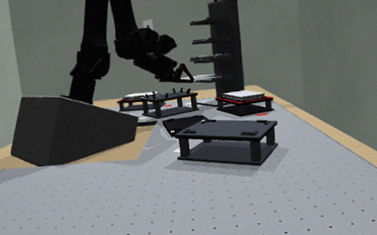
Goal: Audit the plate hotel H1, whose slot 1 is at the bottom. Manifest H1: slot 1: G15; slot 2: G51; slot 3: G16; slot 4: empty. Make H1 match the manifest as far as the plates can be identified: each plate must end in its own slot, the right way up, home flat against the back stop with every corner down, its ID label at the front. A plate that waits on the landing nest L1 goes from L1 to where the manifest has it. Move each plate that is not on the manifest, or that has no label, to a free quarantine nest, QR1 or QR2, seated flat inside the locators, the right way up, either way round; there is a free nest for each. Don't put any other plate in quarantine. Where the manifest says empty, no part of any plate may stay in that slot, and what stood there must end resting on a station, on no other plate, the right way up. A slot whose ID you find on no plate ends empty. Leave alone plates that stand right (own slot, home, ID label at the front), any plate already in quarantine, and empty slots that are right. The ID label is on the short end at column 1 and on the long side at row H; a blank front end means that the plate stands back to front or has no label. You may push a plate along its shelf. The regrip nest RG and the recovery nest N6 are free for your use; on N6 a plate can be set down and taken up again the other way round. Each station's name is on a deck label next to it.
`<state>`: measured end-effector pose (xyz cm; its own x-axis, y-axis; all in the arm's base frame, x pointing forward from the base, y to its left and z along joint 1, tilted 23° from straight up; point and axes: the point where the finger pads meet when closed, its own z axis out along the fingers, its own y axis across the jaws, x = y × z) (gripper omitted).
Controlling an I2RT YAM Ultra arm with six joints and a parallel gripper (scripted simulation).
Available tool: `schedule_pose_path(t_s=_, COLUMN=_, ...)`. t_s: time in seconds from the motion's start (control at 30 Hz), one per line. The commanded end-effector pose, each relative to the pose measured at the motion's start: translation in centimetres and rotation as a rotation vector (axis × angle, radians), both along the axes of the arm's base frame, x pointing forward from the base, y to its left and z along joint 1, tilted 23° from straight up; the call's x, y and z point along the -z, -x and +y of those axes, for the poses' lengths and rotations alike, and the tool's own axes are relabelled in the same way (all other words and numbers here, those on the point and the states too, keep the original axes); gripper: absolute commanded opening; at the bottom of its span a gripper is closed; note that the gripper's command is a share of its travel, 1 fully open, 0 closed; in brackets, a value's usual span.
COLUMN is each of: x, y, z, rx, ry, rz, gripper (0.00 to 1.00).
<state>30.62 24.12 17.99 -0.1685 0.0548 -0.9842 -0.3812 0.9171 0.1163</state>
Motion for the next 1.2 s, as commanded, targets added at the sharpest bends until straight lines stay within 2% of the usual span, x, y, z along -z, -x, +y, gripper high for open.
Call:
schedule_pose_path(t_s=0.0, x=-0.1, y=0.2, z=-0.1, rx=0.004, ry=-0.005, rz=-0.005, gripper=0.86)
schedule_pose_path(t_s=1.17, x=1.4, y=3.9, z=-1.4, rx=0.004, ry=-0.005, rz=-0.004, gripper=0.86)
